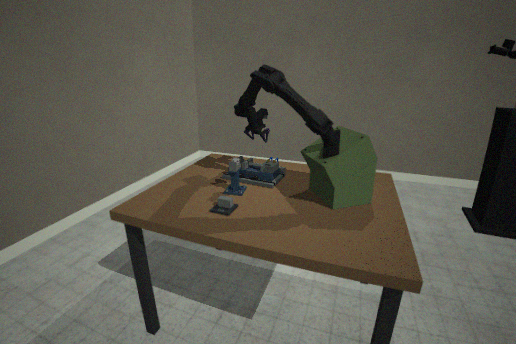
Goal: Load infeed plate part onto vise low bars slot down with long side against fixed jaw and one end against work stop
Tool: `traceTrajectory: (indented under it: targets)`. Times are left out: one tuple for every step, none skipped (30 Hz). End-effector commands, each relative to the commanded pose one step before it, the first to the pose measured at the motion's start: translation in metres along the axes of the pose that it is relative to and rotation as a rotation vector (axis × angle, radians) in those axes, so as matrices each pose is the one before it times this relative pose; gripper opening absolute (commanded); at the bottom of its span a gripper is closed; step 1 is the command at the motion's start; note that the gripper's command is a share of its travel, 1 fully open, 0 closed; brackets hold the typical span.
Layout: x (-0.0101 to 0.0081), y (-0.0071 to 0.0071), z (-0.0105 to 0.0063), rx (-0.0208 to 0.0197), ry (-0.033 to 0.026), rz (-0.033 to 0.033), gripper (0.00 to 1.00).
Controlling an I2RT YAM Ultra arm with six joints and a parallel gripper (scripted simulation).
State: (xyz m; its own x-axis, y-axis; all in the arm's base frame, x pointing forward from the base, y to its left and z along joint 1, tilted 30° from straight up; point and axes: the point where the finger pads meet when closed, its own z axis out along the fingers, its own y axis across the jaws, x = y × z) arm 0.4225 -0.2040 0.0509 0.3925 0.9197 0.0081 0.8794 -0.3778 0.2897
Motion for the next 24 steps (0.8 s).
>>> traceTrajectory:
  targets:
    - [-0.00219,0.00304,-0.00429,-0.01264,-0.00279,0.00367,1.00]
    - [0.00000,0.00000,0.00000,0.00000,0.00000,0.00000,1.00]
    - [0.00000,0.00000,0.00000,0.00000,0.00000,0.00000,1.00]
    - [0.00000,0.00000,0.00000,0.00000,0.00000,0.00000,1.00]
    - [0.00000,0.00000,0.00000,0.00000,0.00000,0.00000,1.00]
    - [0.00000,0.00000,0.00000,0.00000,0.00000,0.00000,1.00]
    - [0.00000,0.00000,0.00000,0.00000,0.00000,0.00000,1.00]
    - [0.00000,0.00000,0.00000,0.00000,0.00000,0.00000,1.00]
    - [0.00000,0.00000,0.00000,0.00000,0.00000,0.00000,1.00]
    - [0.00000,0.00000,0.00000,0.00000,0.00000,0.00000,1.00]
    - [0.00000,0.00000,0.00000,0.00000,0.00000,0.00000,1.00]
    - [0.00000,0.00000,0.00000,0.00000,0.00000,0.00000,1.00]
    - [0.00000,0.00000,0.00000,0.00000,0.00000,0.00000,1.00]
    - [0.00000,0.00000,0.00000,0.00000,0.00000,0.00000,1.00]
    - [0.00000,0.00000,0.00000,0.00000,0.00000,0.00000,1.00]
    - [0.00000,0.00000,0.00000,0.00000,0.00000,0.00000,1.00]
    - [0.00000,0.00000,0.00000,0.00000,0.00000,0.00000,1.00]
    - [0.00009,0.00008,-0.00019,-0.00068,0.00002,-0.00064,1.00]
    - [-0.00047,0.00048,-0.00133,-0.00451,-0.00224,-0.00282,1.00]
    - [-0.00004,0.00131,-0.00346,-0.01195,-0.00245,-0.00719,1.00]
    - [0.00075,-0.00202,0.00045,0.00031,-0.00057,-0.00657,1.00]
    - [0.00187,0.00108,-0.00152,-0.00650,0.00025,-0.01195,1.00]
    - [0.00327,0.00161,-0.00217,-0.00937,0.00106,-0.01819,1.00]
    - [0.00406,0.00218,-0.00293,-0.01261,0.00144,-0.02360,1.00]
